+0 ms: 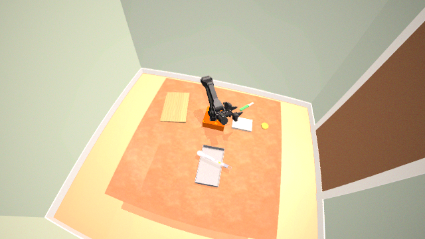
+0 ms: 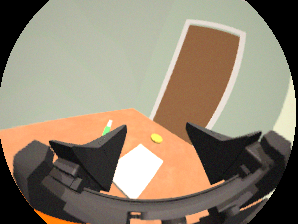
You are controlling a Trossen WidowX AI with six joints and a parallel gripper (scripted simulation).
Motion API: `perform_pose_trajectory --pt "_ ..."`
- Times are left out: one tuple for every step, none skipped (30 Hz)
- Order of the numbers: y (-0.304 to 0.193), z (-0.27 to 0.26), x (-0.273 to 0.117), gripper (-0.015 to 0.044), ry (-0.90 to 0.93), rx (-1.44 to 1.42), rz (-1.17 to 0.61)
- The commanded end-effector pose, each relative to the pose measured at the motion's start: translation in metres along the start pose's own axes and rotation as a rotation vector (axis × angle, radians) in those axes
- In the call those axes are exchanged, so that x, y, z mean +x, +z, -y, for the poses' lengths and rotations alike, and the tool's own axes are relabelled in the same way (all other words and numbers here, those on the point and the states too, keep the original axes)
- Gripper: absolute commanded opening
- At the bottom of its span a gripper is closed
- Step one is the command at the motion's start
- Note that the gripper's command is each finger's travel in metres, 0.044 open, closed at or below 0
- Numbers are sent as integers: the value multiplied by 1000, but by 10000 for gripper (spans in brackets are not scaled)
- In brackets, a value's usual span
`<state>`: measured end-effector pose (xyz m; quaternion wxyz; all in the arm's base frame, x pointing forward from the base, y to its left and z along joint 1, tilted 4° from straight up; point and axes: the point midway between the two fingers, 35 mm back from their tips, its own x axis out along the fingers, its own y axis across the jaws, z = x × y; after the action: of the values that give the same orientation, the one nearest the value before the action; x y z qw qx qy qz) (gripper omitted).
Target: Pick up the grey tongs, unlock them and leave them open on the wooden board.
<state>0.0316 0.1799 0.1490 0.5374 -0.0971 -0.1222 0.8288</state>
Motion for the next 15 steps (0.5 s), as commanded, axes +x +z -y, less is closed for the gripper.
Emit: perform_pose_trajectory --pt "-1 1 0 374 -2 16 -9" --pt "-3 4 0 348 -7 48 -26" --pt "-6 7 -1 321 -15 96 -51" --pt "-10 12 -2 295 -28 159 -84" --pt "-15 17 -3 269 -47 237 -123" --pt "-21 24 -5 260 -72 327 -168" --pt "-28 32 -8 260 -105 421 -215" --pt "-35 39 -11 260 -143 516 -261" --pt "-42 46 -14 260 -185 613 -302" --pt "-49 54 -18 260 -232 709 -340" --pt "-56 61 -23 260 -284 805 -374" --pt "-62 68 -28 260 -340 900 -405" --pt "-69 75 -33 260 -401 993 -433" --pt "-76 82 -39 260 -467 1085 -456" --pt "-82 89 -45 260 -536 1176 -475"
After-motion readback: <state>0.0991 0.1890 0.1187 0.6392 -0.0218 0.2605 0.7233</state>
